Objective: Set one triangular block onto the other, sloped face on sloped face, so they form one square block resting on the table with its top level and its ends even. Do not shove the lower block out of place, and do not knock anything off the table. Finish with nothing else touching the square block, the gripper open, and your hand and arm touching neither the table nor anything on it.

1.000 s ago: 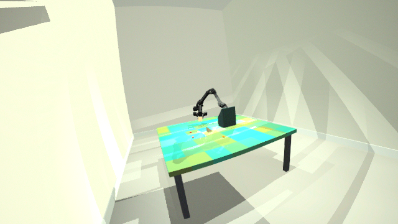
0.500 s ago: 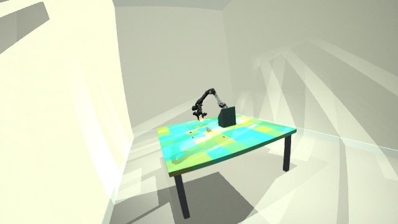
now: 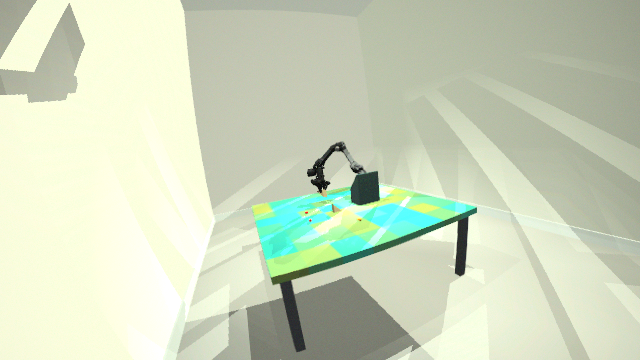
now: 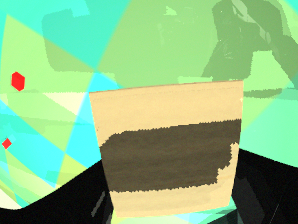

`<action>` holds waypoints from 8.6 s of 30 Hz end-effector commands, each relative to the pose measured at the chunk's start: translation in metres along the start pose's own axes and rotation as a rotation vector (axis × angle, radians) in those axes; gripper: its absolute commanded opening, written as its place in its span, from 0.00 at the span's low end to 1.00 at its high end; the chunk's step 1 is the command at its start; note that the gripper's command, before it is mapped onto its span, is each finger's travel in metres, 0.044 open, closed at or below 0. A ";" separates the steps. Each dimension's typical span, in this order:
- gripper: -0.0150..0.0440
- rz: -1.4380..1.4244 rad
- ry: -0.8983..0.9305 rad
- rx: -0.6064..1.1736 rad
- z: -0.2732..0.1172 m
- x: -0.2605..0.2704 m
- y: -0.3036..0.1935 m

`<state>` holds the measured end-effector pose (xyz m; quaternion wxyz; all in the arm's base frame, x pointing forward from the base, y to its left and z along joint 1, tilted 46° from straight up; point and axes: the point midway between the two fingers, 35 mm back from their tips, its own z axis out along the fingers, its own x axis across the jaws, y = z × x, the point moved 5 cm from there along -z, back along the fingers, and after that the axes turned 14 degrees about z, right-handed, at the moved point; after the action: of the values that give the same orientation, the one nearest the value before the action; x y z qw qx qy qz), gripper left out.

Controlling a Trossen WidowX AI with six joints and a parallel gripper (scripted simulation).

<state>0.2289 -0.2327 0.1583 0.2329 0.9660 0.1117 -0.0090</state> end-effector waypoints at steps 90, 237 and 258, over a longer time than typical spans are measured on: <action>0.25 -0.865 -0.319 -0.132 0.018 0.052 -0.272; 0.25 -0.859 -0.337 -0.156 0.139 0.064 -0.222; 0.25 -0.860 -0.337 -0.154 0.140 0.064 -0.221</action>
<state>0.2466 -0.0904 -0.0702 0.2926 0.7978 0.4624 -0.2533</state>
